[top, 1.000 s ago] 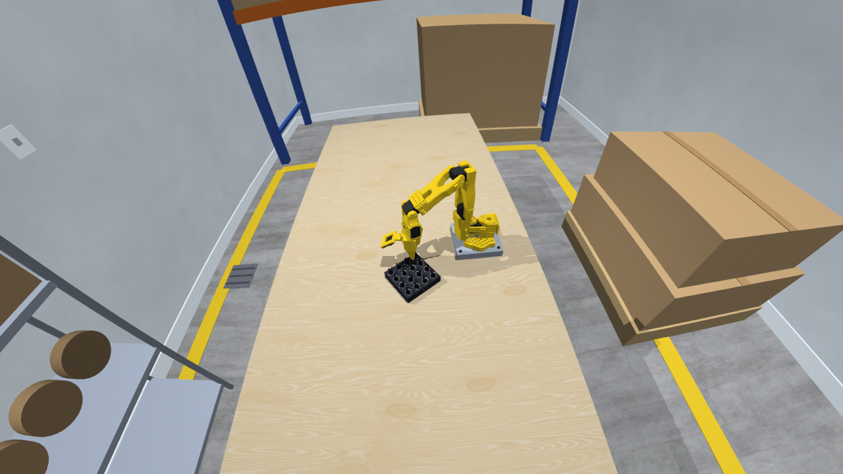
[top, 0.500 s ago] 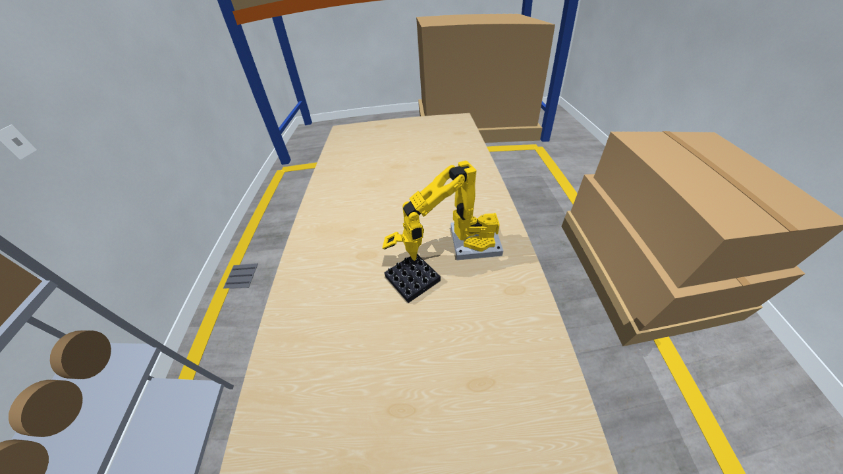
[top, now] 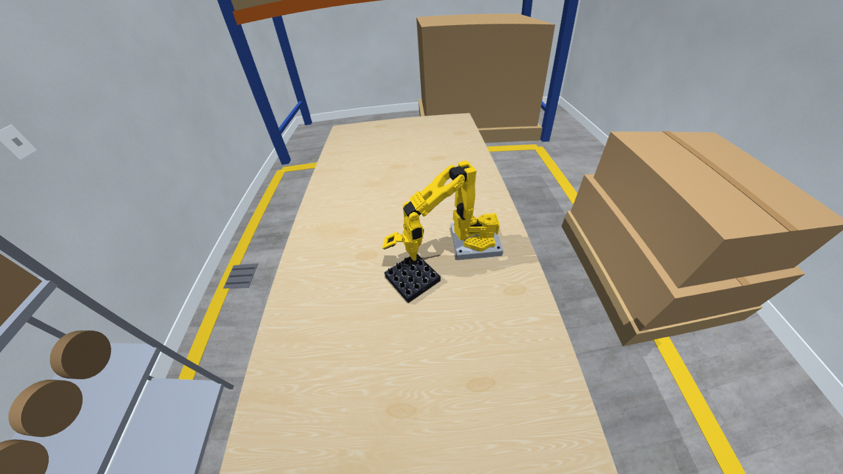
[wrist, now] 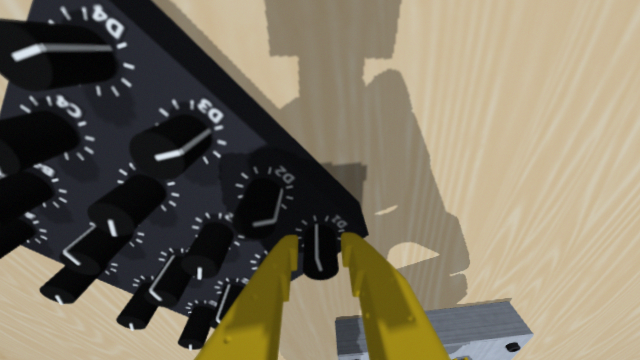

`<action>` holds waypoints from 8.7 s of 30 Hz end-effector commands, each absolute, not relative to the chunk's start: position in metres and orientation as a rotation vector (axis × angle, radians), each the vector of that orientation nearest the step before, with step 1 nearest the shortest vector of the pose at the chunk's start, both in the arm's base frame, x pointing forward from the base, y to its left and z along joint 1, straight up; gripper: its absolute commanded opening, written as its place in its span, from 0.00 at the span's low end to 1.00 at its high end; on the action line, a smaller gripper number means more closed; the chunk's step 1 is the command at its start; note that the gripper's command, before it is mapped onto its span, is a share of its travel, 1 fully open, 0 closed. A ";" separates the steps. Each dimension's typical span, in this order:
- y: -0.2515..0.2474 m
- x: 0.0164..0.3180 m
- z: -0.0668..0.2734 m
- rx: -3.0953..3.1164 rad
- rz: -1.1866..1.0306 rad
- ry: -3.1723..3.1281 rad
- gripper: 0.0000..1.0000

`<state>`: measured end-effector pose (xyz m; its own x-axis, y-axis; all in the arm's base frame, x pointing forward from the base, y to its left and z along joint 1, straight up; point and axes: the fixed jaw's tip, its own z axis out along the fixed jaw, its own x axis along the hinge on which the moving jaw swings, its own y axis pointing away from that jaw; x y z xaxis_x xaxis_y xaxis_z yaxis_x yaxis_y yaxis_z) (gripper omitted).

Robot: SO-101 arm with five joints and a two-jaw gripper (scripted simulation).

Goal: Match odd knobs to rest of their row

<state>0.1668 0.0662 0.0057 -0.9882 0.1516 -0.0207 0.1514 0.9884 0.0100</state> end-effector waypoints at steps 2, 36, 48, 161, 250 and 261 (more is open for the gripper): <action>0.064 0.163 0.001 0.252 0.000 3.132 0.10; 0.064 0.164 0.003 0.252 0.000 3.132 0.10; 0.063 0.164 0.003 0.252 0.000 3.132 0.10; 0.059 0.158 0.003 -1.422 0.000 2.802 0.01; 0.052 0.158 0.003 -2.879 0.001 1.258 0.01; 0.052 0.159 0.003 -2.969 0.001 1.028 0.01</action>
<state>0.1599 0.0538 0.0053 0.7548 -0.6559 0.0031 -0.6558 -0.7547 -0.0174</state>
